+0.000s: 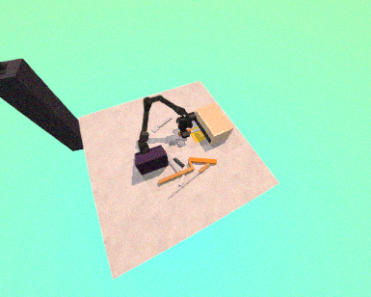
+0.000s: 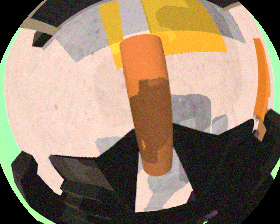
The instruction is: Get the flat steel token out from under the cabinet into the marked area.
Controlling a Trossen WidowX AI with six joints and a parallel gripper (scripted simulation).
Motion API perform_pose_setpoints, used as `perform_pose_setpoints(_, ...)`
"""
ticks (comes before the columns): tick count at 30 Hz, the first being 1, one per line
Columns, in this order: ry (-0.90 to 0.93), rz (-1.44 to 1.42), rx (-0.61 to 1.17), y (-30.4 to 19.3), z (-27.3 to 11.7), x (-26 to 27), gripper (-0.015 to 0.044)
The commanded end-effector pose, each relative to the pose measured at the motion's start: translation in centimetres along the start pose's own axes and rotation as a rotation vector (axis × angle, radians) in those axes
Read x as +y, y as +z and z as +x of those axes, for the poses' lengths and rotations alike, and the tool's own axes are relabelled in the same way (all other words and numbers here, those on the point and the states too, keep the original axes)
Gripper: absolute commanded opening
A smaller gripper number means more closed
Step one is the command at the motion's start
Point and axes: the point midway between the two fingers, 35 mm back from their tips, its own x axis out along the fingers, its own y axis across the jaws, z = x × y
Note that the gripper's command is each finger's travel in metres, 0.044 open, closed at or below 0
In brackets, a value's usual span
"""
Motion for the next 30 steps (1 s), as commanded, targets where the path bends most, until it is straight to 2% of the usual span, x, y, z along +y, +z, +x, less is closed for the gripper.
perform_pose_setpoints(1, 0.002, -0.005, -0.002, 0.6, 0.0, 0.1, 0.0000)
perform_pose_setpoints(30, 0.002, -0.006, -0.004, 3.3, -0.1, 0.1, 0.0000)
